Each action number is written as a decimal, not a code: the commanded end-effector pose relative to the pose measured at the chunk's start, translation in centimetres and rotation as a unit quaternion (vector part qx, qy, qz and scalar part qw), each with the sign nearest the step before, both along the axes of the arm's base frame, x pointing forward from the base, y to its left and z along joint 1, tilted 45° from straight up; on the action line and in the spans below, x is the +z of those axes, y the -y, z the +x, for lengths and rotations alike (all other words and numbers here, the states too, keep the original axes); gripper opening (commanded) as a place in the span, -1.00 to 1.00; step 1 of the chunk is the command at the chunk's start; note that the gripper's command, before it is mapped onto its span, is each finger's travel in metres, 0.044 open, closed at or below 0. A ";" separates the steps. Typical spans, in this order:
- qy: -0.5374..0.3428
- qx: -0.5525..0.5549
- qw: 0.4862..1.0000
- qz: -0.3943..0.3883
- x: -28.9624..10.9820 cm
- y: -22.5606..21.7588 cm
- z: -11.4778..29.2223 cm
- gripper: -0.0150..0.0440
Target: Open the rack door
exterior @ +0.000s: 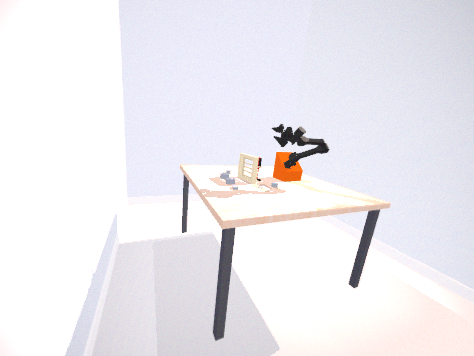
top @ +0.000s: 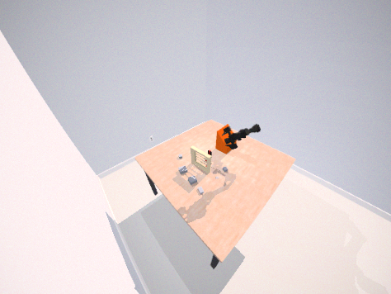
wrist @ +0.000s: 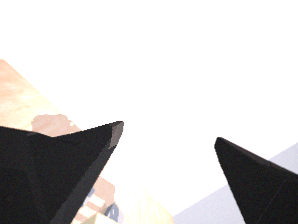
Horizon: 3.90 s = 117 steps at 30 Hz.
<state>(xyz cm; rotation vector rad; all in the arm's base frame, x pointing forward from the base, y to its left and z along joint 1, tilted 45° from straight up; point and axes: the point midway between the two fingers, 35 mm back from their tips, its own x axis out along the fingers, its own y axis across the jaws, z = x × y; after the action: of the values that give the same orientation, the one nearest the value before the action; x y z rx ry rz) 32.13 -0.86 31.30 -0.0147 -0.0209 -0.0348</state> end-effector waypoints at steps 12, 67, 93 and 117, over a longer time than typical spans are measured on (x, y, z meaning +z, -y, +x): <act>-0.149 0.033 0.988 -0.038 -4.7 0.2 3.0 0.49; -0.659 0.323 0.662 0.155 -21.4 0.8 1.3 0.49; -0.674 0.346 0.620 0.204 -23.6 -1.1 0.8 0.49; -0.673 0.347 0.620 0.204 -26.3 -3.8 0.2 0.49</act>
<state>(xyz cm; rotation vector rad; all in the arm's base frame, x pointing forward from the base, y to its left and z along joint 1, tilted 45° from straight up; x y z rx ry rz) 32.36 2.53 5.24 0.4327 1.5276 0.7747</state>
